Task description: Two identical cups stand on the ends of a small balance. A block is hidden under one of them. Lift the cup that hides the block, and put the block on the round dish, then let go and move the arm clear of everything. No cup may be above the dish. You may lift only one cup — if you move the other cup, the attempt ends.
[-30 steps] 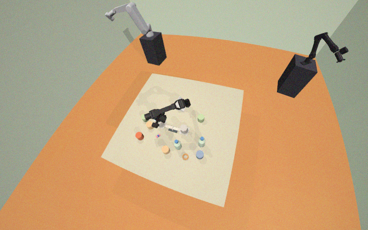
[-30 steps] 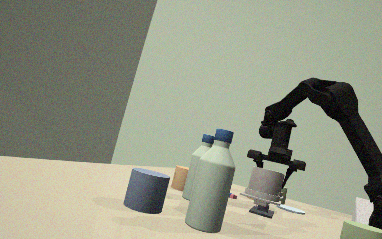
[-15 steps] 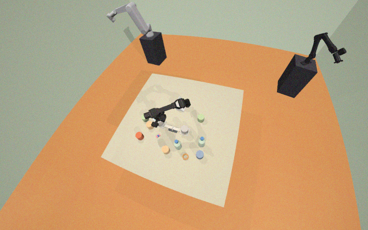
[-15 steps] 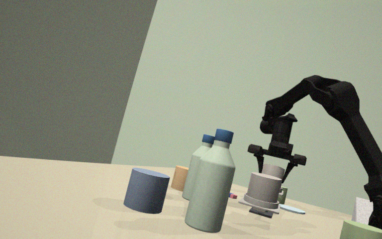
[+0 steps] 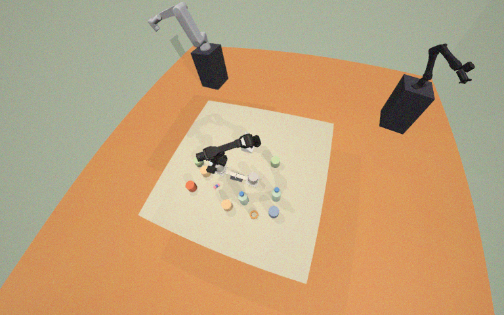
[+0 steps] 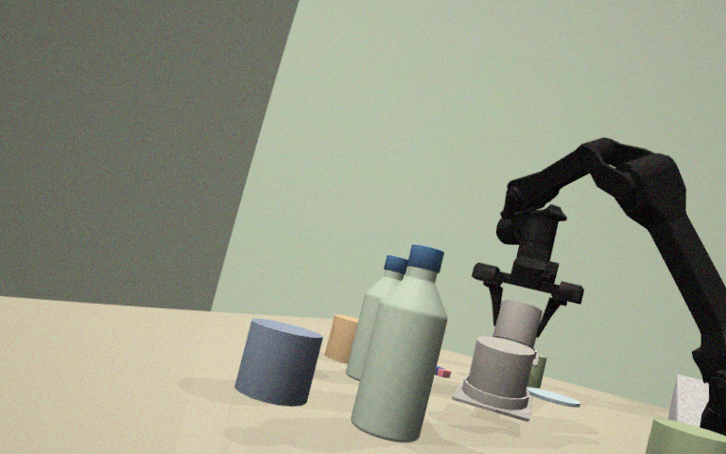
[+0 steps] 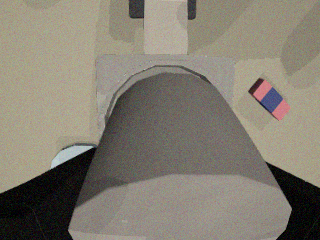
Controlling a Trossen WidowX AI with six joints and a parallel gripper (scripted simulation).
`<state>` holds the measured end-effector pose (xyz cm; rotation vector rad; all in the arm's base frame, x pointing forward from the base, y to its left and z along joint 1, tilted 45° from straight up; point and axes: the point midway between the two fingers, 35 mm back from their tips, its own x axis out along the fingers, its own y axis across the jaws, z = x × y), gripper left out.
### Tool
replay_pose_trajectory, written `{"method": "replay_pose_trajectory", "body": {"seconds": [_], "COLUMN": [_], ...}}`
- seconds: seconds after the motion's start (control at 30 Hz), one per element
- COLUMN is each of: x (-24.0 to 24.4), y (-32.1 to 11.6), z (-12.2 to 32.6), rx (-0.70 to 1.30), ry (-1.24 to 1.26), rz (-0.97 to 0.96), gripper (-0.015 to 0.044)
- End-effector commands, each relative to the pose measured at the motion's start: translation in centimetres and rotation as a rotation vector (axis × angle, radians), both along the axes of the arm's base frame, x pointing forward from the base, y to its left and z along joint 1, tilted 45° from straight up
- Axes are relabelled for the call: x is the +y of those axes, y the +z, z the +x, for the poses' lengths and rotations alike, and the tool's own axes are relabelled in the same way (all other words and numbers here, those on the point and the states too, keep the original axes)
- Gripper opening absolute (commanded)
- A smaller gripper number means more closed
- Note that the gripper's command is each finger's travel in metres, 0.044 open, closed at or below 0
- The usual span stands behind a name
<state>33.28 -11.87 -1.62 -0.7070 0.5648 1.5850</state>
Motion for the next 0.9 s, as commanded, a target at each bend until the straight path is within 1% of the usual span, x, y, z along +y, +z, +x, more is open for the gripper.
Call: {"method": "replay_pose_trajectory", "body": {"seconds": [0.0, 0.87], "x": [-1.2, -3.5], "y": [0.3, 2.8], "z": [0.1, 0.1], "rx": [-0.016, -0.022], "ry": [-0.005, -0.019], "rz": [-0.025, -0.037], "gripper": [0.0, 0.0]}}
